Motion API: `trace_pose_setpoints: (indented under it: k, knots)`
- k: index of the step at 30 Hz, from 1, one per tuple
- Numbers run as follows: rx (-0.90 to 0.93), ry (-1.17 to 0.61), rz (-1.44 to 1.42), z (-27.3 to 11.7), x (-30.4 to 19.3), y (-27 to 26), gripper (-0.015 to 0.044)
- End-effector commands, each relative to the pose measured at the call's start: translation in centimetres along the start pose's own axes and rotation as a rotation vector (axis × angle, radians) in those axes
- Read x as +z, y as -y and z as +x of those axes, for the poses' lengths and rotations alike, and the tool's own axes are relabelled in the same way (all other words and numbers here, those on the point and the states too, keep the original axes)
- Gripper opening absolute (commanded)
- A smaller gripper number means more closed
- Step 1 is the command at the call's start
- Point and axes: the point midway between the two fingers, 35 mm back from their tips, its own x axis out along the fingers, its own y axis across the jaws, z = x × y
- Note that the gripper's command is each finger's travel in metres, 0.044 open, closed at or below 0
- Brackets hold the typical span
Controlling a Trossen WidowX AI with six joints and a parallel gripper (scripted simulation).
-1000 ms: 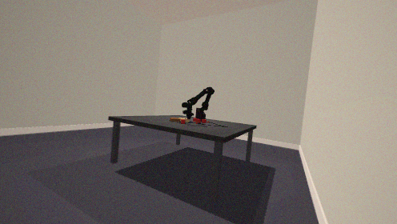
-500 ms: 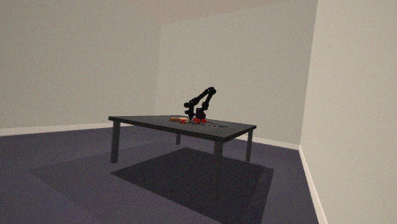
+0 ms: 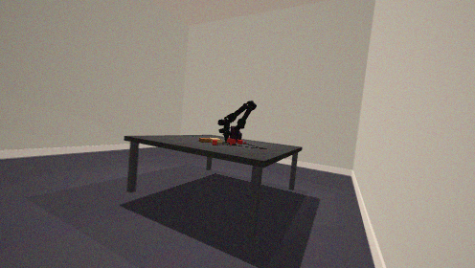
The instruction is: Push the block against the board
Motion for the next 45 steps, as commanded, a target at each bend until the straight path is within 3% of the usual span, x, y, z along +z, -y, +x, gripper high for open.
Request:
trace_pose_setpoints:
  k: [1,4,15,22,45]
  knots:
    - [0.007,0.018,-0.004,-2.9,0.5,-0.1,0.0]
    - [0.009,0.014,-0.004,-5.0,0.3,-0.1,0.0]
    - [0.01,0.017,0.002,-5.0,2.9,-3.6,0.0]
    - [0.012,0.014,0.002,0.5,2.9,-3.7,0.0]
    - [0.011,0.017,0.001,0.4,5.7,-4.0,0.0]
